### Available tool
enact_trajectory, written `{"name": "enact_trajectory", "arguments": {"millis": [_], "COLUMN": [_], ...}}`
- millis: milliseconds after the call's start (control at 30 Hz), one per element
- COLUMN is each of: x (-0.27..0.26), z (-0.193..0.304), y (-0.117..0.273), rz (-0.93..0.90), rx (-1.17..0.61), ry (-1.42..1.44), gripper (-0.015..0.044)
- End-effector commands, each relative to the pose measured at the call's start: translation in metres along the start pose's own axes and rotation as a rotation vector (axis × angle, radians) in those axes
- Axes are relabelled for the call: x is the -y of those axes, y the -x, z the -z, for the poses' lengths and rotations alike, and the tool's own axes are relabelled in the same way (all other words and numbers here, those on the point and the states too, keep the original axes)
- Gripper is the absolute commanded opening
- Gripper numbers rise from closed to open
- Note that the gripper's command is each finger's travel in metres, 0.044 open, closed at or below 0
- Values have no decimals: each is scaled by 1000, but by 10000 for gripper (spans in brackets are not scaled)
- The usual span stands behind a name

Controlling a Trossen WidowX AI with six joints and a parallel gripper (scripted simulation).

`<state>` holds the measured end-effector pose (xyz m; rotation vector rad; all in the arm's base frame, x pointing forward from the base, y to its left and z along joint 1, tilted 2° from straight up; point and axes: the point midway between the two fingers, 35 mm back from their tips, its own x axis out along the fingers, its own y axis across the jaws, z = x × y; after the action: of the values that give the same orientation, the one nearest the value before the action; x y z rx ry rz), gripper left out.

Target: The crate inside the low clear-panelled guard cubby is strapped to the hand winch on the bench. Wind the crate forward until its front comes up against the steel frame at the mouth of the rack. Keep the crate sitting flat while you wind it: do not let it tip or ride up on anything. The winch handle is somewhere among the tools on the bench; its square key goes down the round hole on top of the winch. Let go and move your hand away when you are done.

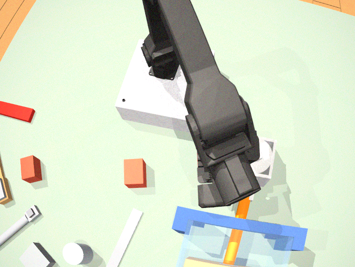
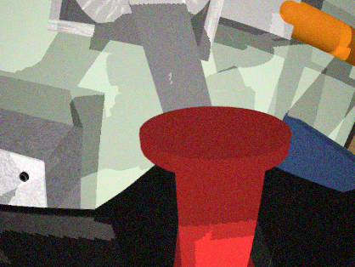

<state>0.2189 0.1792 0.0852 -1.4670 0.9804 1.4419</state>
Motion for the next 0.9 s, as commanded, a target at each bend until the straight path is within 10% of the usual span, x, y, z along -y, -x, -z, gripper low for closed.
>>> {"name": "enact_trajectory", "arguments": {"millis": [0, 867], "x": [13, 38], "z": [-5, -20], "y": [-1, 1], "rz": [23, 25], "rx": [9, 11], "ry": [5, 5], "gripper": [0, 0]}}
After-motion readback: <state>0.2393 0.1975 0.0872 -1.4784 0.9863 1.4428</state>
